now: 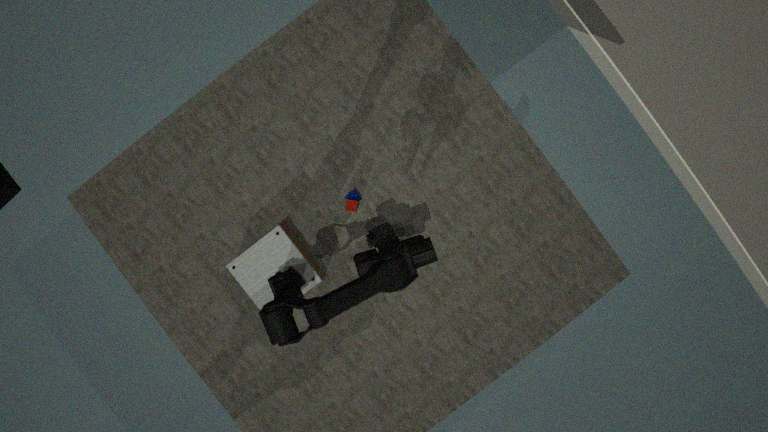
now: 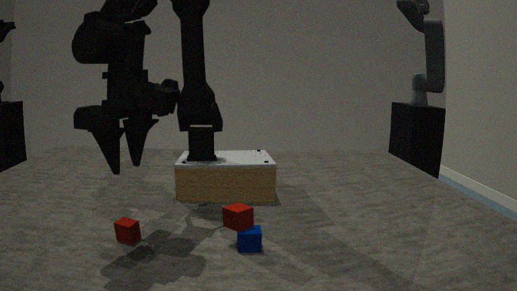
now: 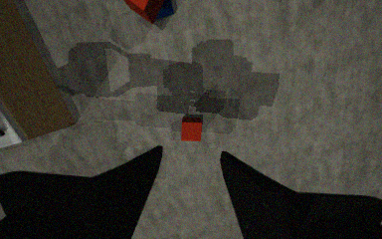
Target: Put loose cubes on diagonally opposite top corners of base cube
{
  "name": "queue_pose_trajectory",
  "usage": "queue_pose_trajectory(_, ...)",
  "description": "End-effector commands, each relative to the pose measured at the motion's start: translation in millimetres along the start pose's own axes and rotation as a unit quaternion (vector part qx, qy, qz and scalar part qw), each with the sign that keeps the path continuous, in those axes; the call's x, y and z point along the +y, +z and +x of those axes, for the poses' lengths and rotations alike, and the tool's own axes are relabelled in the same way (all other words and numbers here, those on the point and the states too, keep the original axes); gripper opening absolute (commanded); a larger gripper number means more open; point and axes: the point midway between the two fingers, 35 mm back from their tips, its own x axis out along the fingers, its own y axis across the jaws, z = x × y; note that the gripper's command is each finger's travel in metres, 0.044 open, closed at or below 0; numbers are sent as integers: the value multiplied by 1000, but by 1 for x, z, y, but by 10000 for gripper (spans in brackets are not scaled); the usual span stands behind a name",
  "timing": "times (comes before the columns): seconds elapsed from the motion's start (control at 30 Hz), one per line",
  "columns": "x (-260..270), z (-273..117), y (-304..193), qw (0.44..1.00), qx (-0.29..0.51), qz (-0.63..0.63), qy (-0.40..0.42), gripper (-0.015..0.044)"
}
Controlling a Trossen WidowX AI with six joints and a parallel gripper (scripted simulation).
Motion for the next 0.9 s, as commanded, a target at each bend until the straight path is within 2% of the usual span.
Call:
queue_pose_trajectory(0.0, -3, -4, -14, 1000, 2, -27, -1, 265)
queue_pose_trajectory(0.17, -3, 3, -14, 1000, 2, -27, -1, 265)
queue_pose_trajectory(0.37, -3, 56, -14, 1000, 3, -27, -1, 265)
queue_pose_trajectory(0.87, -2, 73, -14, 1000, 3, -27, -1, 265)
